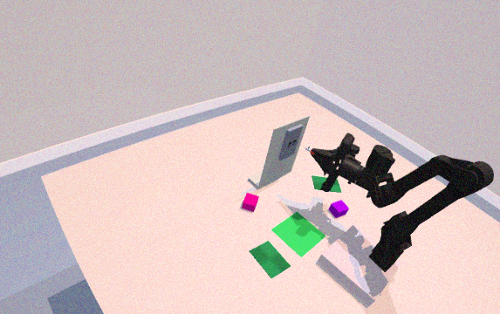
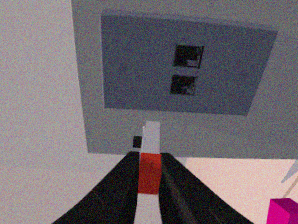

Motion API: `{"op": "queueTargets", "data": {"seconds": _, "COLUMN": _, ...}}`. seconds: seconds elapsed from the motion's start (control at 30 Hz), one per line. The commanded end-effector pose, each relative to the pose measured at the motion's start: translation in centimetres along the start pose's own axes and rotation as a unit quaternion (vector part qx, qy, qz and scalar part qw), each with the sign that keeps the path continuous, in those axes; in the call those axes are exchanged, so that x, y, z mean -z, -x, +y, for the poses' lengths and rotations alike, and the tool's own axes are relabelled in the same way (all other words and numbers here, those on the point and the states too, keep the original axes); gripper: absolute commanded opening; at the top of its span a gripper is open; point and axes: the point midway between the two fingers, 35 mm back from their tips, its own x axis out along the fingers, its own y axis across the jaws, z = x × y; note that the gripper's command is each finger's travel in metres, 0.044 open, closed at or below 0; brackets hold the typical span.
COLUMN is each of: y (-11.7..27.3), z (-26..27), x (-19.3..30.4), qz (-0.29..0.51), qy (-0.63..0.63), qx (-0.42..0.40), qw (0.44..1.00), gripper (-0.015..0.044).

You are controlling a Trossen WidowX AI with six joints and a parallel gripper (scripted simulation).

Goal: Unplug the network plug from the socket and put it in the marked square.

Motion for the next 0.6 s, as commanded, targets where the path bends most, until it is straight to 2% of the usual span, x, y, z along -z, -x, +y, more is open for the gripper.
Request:
{"op": "queueTargets", "data": {"seconds": 0.0, "y": 0.2, "z": 0.5, "x": 0.0, "qz": -0.002, "qy": 0.001, "qx": 0.001, "qw": 1.000, "gripper": 0.0000}}
{"op": "queueTargets", "data": {"seconds": 0.57, "y": 1.1, "z": 2.6, "x": 0.6, "qz": -0.001, "qy": 0.000, "qx": 0.001, "qw": 1.000, "gripper": 0.0000}}
